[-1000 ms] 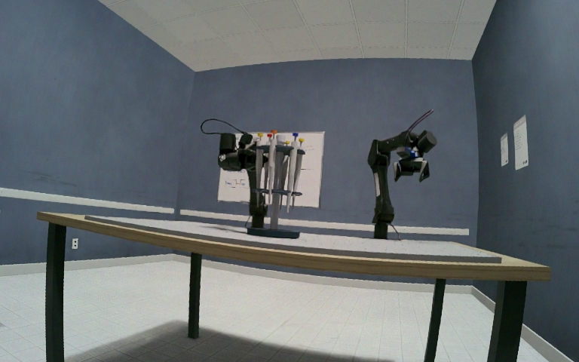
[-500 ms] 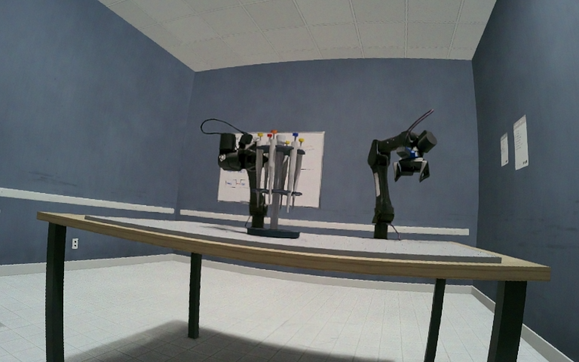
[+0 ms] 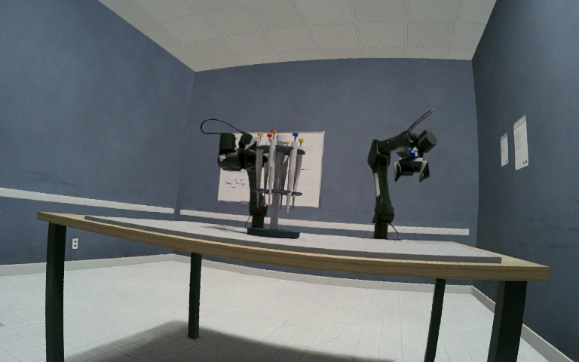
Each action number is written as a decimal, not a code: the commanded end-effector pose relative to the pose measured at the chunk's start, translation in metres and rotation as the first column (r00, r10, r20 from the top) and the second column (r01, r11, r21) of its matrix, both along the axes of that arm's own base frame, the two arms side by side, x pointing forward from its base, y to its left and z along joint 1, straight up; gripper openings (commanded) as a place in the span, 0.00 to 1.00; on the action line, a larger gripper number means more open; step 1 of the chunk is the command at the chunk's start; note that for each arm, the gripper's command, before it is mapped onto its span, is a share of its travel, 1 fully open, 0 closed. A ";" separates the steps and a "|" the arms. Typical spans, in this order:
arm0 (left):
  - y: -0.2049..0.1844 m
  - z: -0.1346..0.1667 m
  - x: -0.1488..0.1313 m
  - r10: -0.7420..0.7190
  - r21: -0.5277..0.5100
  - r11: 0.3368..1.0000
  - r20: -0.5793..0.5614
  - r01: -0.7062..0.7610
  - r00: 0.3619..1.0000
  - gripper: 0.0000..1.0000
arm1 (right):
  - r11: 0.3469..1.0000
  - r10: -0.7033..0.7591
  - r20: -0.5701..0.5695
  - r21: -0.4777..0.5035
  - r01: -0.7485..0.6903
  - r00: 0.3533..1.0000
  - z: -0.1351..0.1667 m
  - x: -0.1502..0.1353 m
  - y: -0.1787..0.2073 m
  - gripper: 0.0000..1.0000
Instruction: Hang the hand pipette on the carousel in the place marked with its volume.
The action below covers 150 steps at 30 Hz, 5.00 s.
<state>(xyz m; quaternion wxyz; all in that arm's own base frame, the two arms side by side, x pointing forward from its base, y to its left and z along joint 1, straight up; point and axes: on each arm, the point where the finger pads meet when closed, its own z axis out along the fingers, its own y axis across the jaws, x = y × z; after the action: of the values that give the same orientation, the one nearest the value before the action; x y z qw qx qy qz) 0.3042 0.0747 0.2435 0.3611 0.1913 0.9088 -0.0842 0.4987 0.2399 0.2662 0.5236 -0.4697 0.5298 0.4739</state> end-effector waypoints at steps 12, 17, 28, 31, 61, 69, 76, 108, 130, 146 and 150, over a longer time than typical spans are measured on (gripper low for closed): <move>0.001 0.009 0.004 -0.010 0.008 1.000 0.039 0.010 0.999 1.00 | 1.000 0.019 0.048 0.005 -0.020 0.999 0.017 -0.009 -0.002 0.12; 0.001 0.009 0.004 -0.010 0.008 1.000 0.039 0.010 0.999 1.00 | 1.000 0.019 0.048 0.005 -0.020 0.999 0.017 -0.009 -0.002 0.12; 0.001 0.009 0.004 -0.010 0.008 1.000 0.039 0.010 0.999 1.00 | 1.000 0.019 0.048 0.005 -0.020 0.999 0.017 -0.009 -0.002 0.12; 0.001 0.009 0.004 -0.010 0.008 1.000 0.039 0.010 0.999 1.00 | 1.000 0.019 0.048 0.005 -0.020 0.999 0.017 -0.009 -0.002 0.12; 0.001 0.009 0.004 -0.010 0.008 1.000 0.039 0.010 0.999 1.00 | 1.000 0.018 0.016 0.002 -0.018 1.000 -0.010 -0.004 -0.002 0.12; 0.001 0.009 0.004 -0.010 0.008 1.000 0.039 0.010 0.999 1.00 | 1.000 0.018 0.047 0.005 -0.018 0.999 0.002 -0.004 -0.003 0.12; 0.001 0.009 0.004 -0.010 0.008 1.000 0.039 0.010 0.999 1.00 | 1.000 0.019 0.060 0.007 -0.020 0.998 0.005 -0.003 -0.001 0.12; 0.001 0.009 0.004 -0.010 0.008 1.000 0.039 0.010 0.999 1.00 | 1.000 0.019 0.060 0.007 -0.020 0.998 0.005 -0.003 -0.001 0.12; 0.001 0.009 0.004 -0.010 0.008 1.000 0.039 0.010 0.999 1.00 | 1.000 0.014 0.027 0.003 -0.014 1.000 -0.004 -0.003 0.000 0.50; 0.001 0.009 0.004 -0.010 0.008 1.000 0.039 0.010 0.999 1.00 | 1.000 0.014 0.027 0.003 -0.014 1.000 -0.004 -0.003 0.000 0.50; 0.001 0.009 0.004 -0.010 0.008 1.000 0.039 0.010 0.999 1.00 | 0.998 -0.058 0.033 0.007 0.058 0.998 0.000 -0.008 0.005 0.50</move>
<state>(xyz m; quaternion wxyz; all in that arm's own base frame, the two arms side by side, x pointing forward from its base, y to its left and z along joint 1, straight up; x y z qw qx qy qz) 0.3042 0.0747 0.2435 0.3611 0.1913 0.9088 -0.0842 0.4961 0.2397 0.2528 0.5251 -0.4680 0.5317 0.4718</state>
